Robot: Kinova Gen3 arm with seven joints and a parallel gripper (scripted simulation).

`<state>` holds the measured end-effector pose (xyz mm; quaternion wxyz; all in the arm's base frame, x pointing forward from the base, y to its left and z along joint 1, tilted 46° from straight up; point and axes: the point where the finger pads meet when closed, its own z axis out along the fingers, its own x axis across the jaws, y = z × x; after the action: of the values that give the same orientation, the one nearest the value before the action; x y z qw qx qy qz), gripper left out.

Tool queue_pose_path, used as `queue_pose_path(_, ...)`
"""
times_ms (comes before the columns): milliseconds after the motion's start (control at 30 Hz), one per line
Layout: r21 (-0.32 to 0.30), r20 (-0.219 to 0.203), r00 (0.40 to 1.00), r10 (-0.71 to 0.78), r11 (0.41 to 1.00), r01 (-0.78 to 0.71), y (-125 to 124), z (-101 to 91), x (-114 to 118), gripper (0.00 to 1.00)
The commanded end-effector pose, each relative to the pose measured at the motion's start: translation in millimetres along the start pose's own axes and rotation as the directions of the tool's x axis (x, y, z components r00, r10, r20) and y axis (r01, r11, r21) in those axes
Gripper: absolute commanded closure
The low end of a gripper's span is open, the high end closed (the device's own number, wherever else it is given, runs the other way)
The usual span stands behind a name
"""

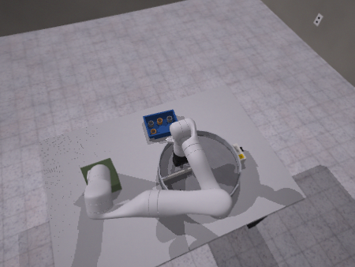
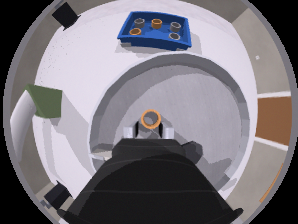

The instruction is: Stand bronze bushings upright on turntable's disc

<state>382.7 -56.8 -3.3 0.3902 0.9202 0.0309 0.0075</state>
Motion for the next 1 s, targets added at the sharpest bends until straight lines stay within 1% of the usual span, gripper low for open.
queue_pose_path(0,0.002,-0.001,1.000,0.003,1.000,-0.003,-1,2.1,0,0.23)
queue_pose_path(433,0.002,-0.001,1.000,0.004,1.000,-0.004,-1,2.1,0,0.23)
queue_pose_path(533,0.003,-0.001,1.000,0.005,1.000,-0.005,-1,-0.7,0,0.23)
queue_pose_path(667,0.004,-0.001,1.000,0.010,1.000,-0.010,-1,-13.6,2,0.23)
queue_pose_path(900,0.005,-0.001,1.000,0.010,1.000,-0.010,-1,-45.2,2,0.23)
queue_pose_path(967,0.005,-0.001,1.000,0.010,1.000,-0.010,-1,-48.3,2,0.23)
